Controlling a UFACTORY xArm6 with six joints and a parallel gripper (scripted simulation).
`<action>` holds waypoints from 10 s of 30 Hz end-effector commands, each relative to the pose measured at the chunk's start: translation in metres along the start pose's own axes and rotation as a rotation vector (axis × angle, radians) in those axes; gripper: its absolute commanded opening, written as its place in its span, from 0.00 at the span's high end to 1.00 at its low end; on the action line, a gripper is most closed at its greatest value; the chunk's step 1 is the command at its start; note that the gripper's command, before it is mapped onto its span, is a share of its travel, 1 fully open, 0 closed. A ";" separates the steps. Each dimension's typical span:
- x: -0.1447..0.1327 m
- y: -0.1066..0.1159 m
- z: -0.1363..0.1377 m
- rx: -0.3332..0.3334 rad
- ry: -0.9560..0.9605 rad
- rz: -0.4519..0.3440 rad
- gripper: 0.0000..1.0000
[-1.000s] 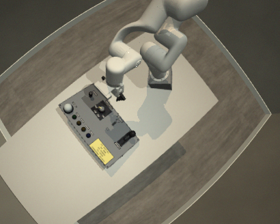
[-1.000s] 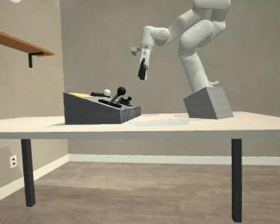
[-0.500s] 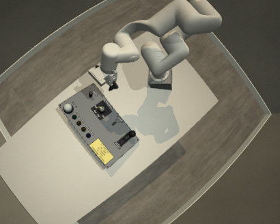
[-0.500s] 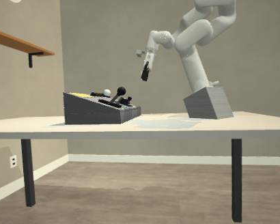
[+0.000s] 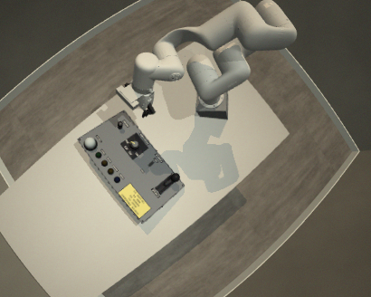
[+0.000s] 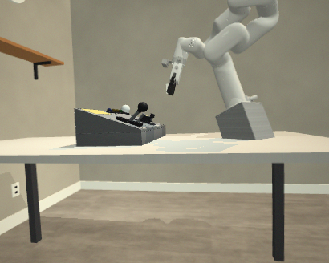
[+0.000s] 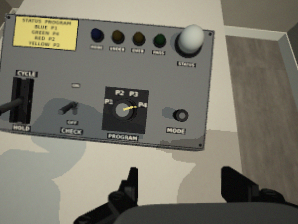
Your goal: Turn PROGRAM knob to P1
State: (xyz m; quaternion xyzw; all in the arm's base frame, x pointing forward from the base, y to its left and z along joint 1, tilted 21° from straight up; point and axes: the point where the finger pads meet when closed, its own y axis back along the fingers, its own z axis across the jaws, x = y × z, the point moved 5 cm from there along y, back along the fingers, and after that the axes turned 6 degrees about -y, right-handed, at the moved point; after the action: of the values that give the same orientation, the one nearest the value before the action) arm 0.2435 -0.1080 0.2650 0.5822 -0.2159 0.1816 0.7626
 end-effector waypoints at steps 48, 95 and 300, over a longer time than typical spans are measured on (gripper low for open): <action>0.001 0.001 0.001 -0.001 0.000 0.003 0.00; 0.000 0.057 0.000 -0.001 0.000 0.003 0.00; 0.017 -0.013 -0.072 -0.017 -0.094 0.014 0.24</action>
State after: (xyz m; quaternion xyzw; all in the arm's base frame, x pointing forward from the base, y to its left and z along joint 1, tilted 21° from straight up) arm 0.2639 -0.0449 0.2390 0.5829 -0.2559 0.1570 0.7551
